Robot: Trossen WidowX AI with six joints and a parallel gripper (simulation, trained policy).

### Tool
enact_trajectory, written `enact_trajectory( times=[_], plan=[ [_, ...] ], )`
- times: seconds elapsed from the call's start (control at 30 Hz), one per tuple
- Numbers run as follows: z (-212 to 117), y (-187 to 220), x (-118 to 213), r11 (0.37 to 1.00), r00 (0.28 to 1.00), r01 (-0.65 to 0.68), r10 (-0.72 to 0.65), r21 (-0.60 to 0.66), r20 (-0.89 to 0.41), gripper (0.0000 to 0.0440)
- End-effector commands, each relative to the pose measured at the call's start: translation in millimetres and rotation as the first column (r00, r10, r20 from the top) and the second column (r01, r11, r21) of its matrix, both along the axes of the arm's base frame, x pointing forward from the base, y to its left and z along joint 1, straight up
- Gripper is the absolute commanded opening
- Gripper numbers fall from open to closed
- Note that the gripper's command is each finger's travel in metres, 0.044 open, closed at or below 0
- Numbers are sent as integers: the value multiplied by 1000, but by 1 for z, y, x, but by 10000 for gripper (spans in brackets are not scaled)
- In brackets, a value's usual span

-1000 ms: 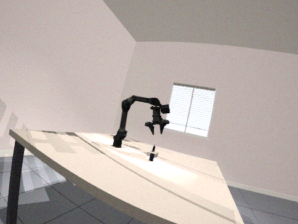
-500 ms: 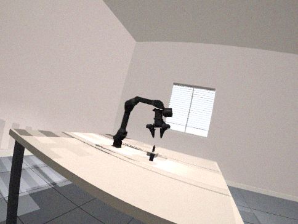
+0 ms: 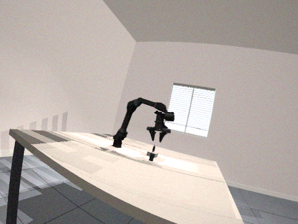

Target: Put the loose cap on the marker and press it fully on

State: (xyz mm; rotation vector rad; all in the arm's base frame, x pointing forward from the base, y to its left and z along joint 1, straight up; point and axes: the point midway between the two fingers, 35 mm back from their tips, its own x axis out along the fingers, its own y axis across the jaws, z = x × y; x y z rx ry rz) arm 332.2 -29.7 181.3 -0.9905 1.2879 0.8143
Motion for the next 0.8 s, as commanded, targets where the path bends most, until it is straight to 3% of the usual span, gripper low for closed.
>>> enact_trajectory(
  times=[0.0,0.77],
  plan=[
    [-5,-4,2,1000,1000,7,-7,12,-19,318],
    [-51,-28,11,997,989,30,-19,73,-146,303]
  ],
)
